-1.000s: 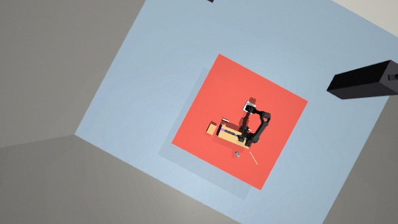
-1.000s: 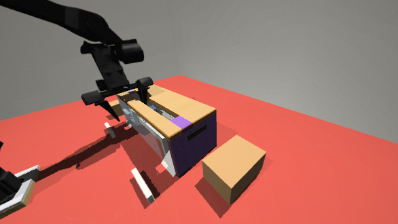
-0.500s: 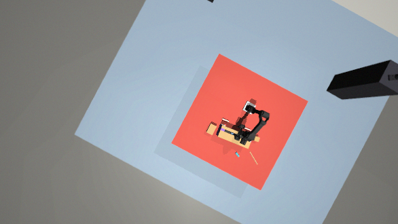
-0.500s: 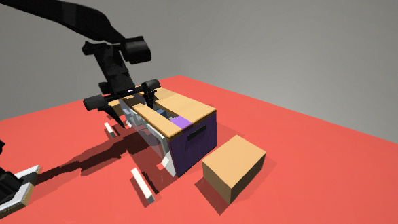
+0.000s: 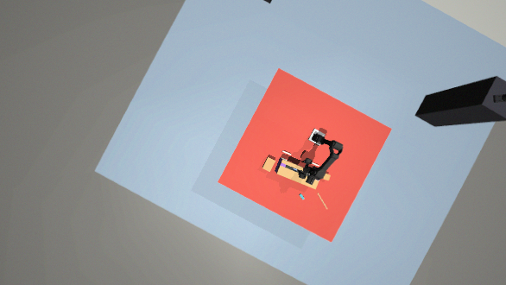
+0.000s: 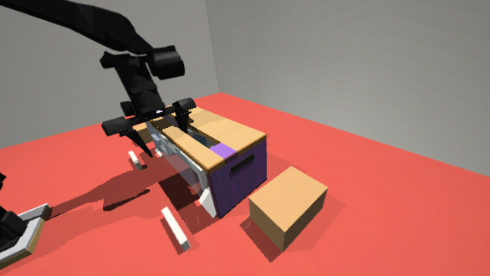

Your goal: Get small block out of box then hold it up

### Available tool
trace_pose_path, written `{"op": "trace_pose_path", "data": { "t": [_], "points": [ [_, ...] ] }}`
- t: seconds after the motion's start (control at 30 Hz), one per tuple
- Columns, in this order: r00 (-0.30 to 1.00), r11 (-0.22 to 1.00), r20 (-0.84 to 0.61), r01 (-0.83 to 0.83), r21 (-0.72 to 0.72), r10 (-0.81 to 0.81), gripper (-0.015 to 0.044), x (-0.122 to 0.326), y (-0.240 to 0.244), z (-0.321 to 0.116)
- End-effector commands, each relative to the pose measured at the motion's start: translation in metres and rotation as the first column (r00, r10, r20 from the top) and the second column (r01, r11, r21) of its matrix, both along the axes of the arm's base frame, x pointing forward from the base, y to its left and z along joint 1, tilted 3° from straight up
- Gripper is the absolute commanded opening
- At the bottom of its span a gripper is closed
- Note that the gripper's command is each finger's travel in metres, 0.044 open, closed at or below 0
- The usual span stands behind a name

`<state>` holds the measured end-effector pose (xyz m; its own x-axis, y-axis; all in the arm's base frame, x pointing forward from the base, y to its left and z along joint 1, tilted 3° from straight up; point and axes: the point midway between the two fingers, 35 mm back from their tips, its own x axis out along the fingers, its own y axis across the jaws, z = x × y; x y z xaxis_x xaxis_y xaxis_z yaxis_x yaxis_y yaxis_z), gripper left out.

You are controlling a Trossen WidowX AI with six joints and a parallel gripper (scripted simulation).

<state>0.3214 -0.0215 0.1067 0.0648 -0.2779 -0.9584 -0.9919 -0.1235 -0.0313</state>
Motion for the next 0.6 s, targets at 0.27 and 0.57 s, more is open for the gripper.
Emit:
{"op": "trace_pose_path", "data": {
  "t": [0.27, 0.57],
  "points": [
    [1.0, 1.0, 0.0, 0.006, -0.003, -0.006, 0.04, 0.001, -0.01, -0.001],
    [1.0, 1.0, 0.0, 0.006, -0.003, -0.006, 0.04, 0.002, -0.018, -0.001]
  ]
}}
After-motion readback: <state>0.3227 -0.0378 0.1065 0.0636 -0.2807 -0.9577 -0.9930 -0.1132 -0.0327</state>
